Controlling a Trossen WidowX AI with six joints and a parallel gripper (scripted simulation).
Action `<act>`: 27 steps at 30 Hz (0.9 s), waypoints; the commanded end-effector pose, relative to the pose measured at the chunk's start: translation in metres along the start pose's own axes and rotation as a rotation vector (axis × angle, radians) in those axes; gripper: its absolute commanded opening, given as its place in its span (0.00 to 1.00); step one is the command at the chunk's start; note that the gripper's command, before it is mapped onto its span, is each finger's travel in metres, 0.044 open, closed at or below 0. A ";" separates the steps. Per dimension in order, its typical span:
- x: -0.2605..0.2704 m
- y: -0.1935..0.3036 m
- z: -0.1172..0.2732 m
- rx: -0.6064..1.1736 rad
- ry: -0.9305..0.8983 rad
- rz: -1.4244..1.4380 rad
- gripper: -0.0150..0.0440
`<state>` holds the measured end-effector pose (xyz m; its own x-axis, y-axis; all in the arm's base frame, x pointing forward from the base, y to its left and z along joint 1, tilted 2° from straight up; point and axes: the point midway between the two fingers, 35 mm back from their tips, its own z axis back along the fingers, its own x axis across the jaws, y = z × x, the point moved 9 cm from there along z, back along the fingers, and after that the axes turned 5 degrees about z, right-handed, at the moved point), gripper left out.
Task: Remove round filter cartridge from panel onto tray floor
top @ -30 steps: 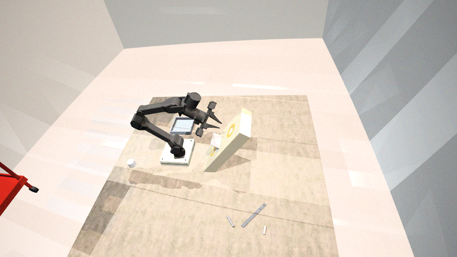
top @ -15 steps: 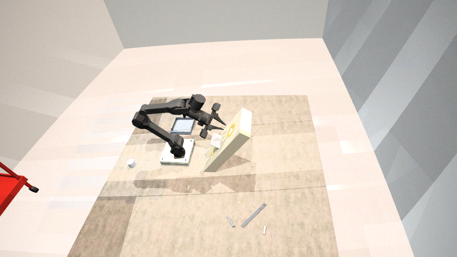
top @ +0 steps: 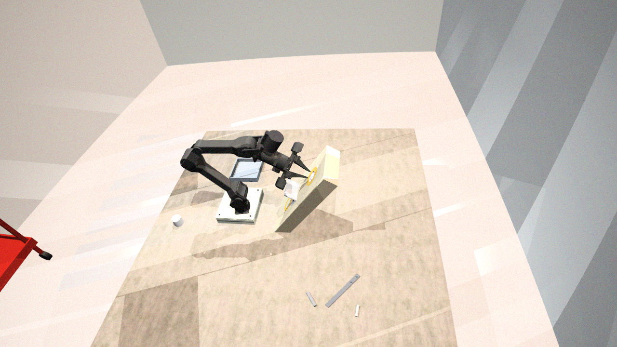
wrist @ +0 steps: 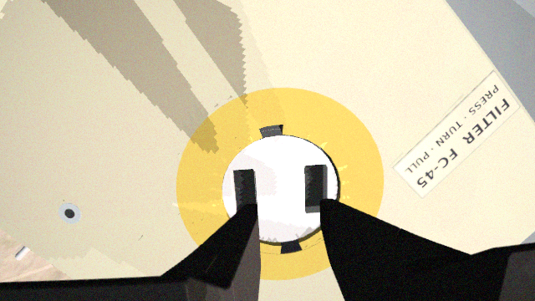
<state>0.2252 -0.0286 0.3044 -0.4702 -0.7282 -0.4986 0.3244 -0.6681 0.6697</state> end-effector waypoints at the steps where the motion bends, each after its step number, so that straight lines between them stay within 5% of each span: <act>1: 0.001 -0.001 -0.007 -0.003 0.001 0.003 0.43; 27: 0.000 -0.001 -0.009 -0.003 0.001 0.003 0.43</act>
<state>0.2317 -0.0295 0.2972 -0.4729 -0.7285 -0.4957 0.3302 -0.6681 0.6668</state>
